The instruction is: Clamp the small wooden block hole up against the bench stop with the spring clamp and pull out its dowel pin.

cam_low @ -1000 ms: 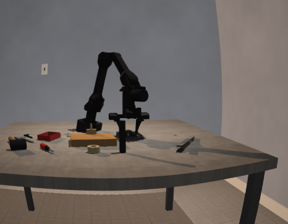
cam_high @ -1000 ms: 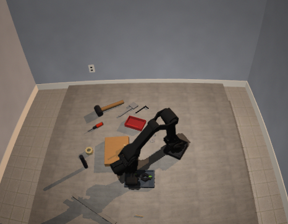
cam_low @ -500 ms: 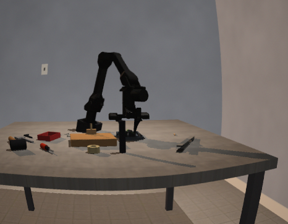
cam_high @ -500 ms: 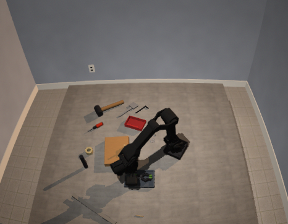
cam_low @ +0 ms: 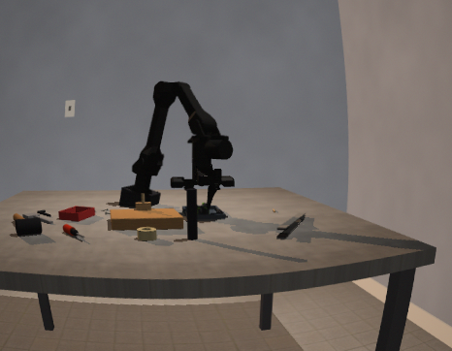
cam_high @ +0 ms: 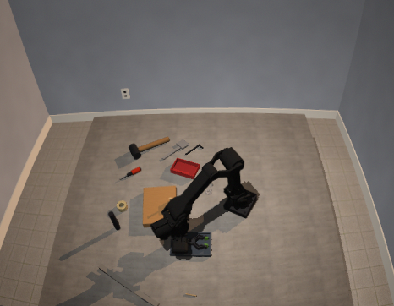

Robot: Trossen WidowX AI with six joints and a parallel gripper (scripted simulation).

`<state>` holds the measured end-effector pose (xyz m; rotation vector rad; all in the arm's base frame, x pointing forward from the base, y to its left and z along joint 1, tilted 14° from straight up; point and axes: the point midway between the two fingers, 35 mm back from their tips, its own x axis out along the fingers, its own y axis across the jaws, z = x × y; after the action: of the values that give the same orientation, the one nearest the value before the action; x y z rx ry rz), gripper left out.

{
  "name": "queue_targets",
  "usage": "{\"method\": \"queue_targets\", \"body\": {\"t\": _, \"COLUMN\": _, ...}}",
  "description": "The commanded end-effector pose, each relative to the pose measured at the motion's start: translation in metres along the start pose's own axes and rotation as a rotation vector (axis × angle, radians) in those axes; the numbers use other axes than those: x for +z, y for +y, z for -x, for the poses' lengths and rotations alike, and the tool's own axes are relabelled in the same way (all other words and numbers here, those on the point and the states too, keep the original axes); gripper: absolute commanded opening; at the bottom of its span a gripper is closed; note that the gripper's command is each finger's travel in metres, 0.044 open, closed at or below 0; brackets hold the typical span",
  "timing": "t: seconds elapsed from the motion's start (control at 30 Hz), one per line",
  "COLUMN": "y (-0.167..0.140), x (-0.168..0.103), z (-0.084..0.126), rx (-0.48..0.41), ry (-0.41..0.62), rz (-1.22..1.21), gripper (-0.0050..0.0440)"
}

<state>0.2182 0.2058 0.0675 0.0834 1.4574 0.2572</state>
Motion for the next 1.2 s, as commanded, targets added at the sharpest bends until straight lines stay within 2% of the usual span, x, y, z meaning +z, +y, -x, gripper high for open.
{"method": "queue_targets", "body": {"t": 0.0, "y": 0.0000, "x": 0.0000, "z": 0.0000, "rx": 0.000, "ry": 0.000, "rz": 0.000, "gripper": 0.0130}}
{"method": "queue_targets", "body": {"t": 0.37, "y": 0.0000, "x": 0.0000, "z": 0.0000, "rx": 0.000, "ry": 0.000, "rz": 0.000, "gripper": 0.0070}}
{"method": "queue_targets", "body": {"t": 0.6, "y": 0.0000, "x": 0.0000, "z": 0.0000, "rx": 0.000, "ry": 0.000, "rz": 0.000, "gripper": 0.0000}}
{"method": "queue_targets", "body": {"t": 1.17, "y": 0.0001, "x": 0.0003, "z": 0.0013, "rx": 0.000, "ry": 0.000, "rz": 0.000, "gripper": 0.0000}}
